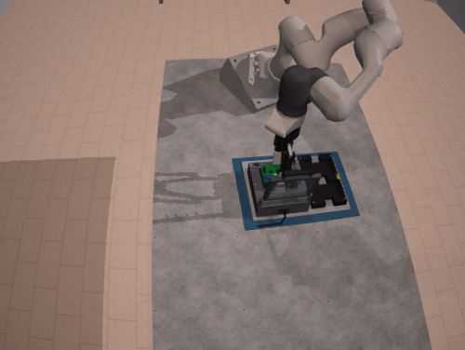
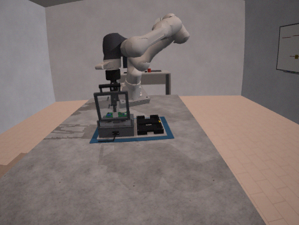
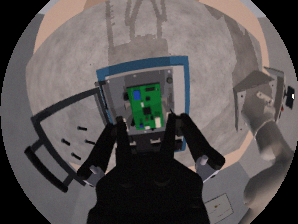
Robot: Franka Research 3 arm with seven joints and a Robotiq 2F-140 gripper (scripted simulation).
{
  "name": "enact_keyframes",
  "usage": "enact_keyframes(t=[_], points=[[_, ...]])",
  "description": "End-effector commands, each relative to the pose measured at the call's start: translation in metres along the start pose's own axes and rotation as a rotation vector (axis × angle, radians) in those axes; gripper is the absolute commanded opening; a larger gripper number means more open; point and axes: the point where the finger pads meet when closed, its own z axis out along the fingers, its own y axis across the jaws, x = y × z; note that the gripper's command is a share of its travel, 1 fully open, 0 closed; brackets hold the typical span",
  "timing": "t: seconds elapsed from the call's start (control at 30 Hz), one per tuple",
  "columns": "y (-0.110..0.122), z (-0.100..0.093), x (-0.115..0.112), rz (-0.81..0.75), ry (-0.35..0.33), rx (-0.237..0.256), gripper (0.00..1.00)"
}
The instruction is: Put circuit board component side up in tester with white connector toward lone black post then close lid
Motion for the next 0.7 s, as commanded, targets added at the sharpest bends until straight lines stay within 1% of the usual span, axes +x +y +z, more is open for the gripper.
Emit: enact_keyframes(t=[0.0,0.67], points=[[0.0001,0.0012,-0.0006,-0.002,-0.001,0.001,0.46],[0.0003,0.0022,-0.0019,-0.002,-0.001,0.001,0.46]])
